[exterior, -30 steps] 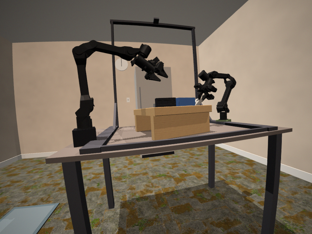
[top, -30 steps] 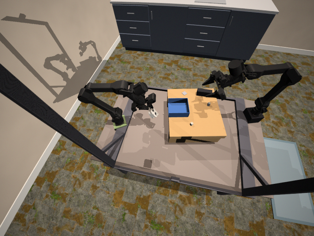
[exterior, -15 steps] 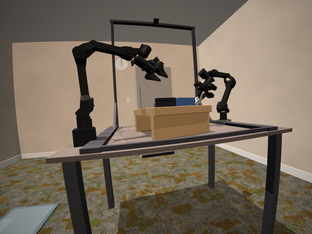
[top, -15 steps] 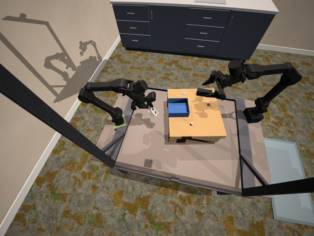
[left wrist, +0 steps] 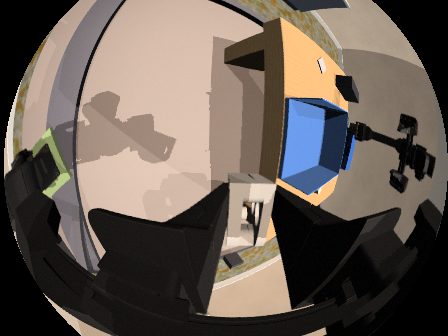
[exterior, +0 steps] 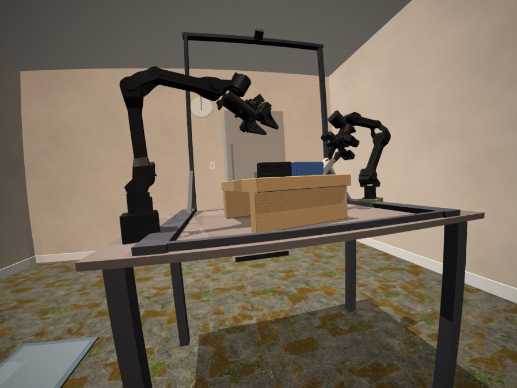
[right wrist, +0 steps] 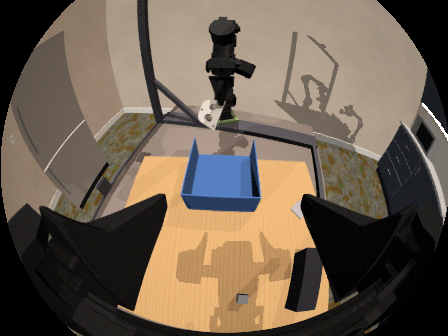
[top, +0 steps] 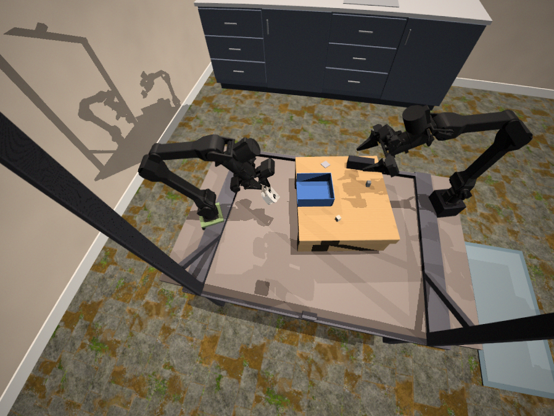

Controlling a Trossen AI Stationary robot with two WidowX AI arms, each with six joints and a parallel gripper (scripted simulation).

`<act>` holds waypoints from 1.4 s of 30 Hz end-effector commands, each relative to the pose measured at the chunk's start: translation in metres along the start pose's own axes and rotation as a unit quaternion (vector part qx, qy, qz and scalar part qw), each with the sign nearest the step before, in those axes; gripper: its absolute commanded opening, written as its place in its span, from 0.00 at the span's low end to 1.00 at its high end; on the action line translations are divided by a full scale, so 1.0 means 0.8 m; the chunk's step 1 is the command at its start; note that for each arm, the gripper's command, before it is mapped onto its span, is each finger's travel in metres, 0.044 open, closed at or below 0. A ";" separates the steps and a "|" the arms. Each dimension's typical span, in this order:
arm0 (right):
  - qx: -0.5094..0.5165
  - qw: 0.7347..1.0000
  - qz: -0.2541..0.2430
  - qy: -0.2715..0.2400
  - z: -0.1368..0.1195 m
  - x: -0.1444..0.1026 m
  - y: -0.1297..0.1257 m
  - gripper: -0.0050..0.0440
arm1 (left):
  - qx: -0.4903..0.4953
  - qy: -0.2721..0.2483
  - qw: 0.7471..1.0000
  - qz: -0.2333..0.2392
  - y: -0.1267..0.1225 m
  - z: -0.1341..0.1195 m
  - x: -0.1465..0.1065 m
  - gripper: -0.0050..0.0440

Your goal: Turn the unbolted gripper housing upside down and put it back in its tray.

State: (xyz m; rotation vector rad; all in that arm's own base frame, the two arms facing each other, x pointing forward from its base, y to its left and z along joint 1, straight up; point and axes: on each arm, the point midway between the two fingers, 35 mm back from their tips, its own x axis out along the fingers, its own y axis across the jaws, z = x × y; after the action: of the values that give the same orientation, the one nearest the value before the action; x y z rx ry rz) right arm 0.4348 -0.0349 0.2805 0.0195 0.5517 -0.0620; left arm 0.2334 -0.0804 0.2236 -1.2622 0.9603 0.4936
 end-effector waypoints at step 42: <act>-0.003 1.000 0.002 -0.015 0.011 -0.010 0.001 1.00 | -0.001 0.003 1.000 -0.010 -0.034 -0.001 -0.048 0.33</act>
State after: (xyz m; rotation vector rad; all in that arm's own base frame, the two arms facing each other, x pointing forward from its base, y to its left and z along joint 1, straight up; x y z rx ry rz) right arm 0.4348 -0.0349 0.2805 0.0195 0.5517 -0.0620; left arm 0.2333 -0.0803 0.2604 -1.2621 0.9605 0.4939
